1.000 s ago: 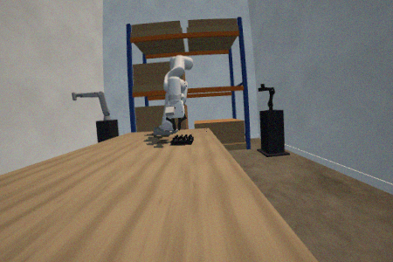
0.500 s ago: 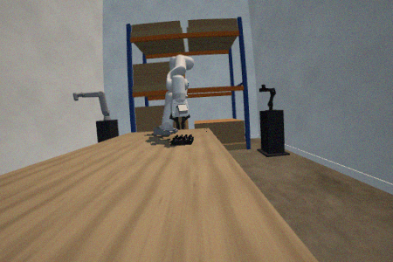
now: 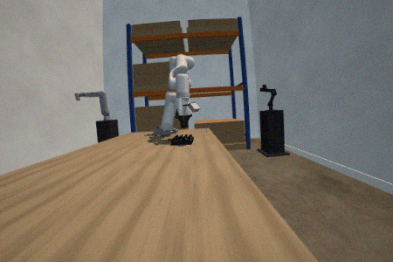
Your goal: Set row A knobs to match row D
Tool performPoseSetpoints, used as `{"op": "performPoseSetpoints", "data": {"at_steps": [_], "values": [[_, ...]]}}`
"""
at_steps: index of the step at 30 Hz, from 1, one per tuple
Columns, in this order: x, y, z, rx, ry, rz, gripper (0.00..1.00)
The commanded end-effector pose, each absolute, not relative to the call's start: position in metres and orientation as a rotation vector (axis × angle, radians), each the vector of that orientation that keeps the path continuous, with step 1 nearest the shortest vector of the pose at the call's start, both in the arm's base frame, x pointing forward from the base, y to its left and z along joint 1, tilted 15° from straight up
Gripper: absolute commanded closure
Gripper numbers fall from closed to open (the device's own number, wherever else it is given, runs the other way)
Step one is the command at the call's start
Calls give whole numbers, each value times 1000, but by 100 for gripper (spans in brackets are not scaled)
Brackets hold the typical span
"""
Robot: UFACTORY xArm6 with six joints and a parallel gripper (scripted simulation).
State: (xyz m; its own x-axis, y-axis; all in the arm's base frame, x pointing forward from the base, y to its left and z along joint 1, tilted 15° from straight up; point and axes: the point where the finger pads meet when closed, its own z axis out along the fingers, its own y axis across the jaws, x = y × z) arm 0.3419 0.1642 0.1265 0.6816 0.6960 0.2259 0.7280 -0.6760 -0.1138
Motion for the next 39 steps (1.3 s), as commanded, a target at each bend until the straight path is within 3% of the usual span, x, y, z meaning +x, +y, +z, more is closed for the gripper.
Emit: {"op": "performPoseSetpoints", "data": {"at_steps": [1, 17, 39], "values": [[343, 172, 132, -2601, -1364, -274, 81], [342, 194, 145, -2271, -1924, -334, 81], [342, 195, 145, -2259, -1941, -336, 81]]}}
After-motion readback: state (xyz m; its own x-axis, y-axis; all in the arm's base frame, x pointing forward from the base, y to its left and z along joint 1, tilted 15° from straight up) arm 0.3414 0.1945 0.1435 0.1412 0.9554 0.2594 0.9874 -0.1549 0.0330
